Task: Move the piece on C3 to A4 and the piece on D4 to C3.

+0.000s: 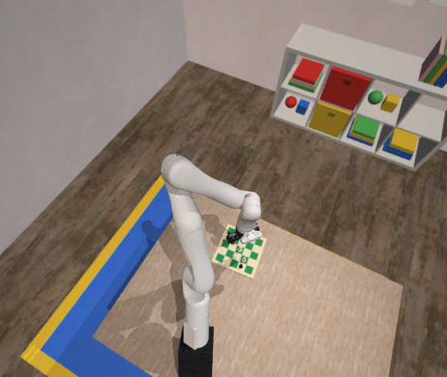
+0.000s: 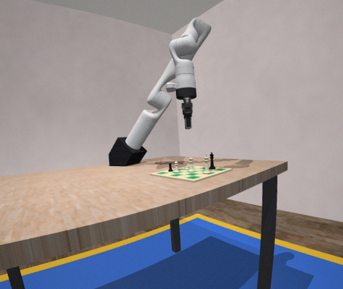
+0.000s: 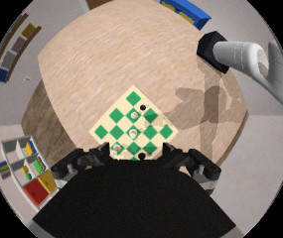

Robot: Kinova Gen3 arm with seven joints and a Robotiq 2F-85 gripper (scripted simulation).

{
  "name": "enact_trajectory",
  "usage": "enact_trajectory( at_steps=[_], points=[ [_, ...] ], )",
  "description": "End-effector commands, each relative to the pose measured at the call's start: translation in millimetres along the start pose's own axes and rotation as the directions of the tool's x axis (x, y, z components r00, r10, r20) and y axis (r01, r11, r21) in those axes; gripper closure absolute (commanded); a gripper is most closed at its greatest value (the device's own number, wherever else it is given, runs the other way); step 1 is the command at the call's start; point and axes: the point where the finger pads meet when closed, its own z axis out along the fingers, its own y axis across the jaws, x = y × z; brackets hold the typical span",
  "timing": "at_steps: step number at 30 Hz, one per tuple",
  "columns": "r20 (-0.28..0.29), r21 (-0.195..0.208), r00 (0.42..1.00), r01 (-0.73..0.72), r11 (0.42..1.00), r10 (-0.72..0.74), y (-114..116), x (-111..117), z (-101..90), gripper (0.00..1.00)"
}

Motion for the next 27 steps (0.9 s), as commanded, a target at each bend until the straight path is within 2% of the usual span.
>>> enact_trajectory(
  at_steps=[1,5,11,27],
  points=[
    [0.006,0.026,1.000,0.004,1.000,-0.004,-6,-2,-15.2,0.00],
    [0.006,0.026,1.000,0.004,1.000,-0.004,-5,-2,-26.8,0.00],
    [0.006,0.026,1.000,0.004,1.000,-0.004,-5,-2,-31.9,0.00],
    [0.006,0.026,1.000,0.004,1.000,-0.004,-5,-2,-32.4,0.00]
  ],
)
